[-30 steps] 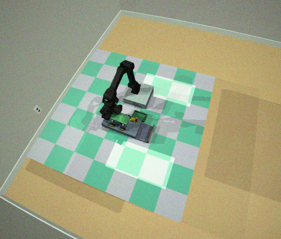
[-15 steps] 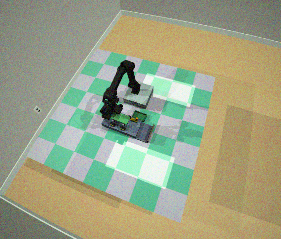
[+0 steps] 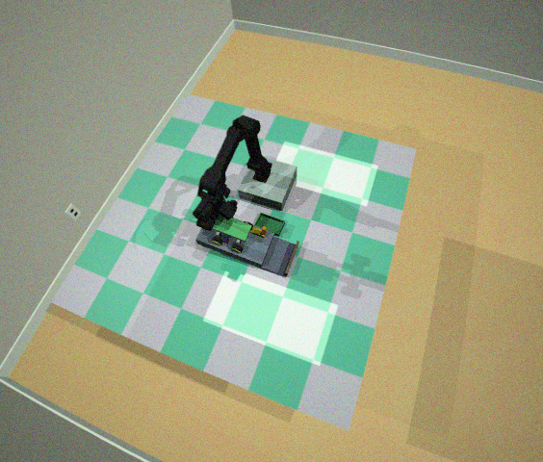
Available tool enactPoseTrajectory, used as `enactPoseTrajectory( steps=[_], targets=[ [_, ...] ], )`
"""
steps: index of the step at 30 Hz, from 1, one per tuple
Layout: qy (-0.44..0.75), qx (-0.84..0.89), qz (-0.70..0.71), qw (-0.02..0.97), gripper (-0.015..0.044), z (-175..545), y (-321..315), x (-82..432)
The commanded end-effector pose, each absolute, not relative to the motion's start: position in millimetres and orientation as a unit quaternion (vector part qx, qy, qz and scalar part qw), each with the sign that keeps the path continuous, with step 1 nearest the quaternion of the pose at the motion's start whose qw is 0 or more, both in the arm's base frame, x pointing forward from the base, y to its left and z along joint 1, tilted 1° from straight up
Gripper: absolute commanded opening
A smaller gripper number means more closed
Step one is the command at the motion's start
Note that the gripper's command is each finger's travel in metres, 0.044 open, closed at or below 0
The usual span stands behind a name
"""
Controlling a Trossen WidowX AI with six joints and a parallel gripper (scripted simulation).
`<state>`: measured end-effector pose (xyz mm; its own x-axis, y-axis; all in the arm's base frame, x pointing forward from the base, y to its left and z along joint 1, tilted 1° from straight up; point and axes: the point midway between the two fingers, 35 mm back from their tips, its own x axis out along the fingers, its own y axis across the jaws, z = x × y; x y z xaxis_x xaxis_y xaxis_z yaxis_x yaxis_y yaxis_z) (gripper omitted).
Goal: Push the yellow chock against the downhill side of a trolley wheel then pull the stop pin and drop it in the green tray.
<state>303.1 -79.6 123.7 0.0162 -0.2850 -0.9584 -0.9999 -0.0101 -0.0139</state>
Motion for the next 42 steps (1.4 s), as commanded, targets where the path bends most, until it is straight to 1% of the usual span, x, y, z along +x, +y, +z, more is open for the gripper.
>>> enactPoseTrajectory(
  steps=[1, 26, 42],
  targets=[
    [0.563, -0.574, 0.416, 0.425, 0.0000, 129, -80, 304],
    [0.563, -0.574, 0.416, 0.425, 0.0000, 141, -83, 305],
    [0.564, -0.575, 0.415, 0.424, 0.0000, 144, -107, 304]
  ],
)
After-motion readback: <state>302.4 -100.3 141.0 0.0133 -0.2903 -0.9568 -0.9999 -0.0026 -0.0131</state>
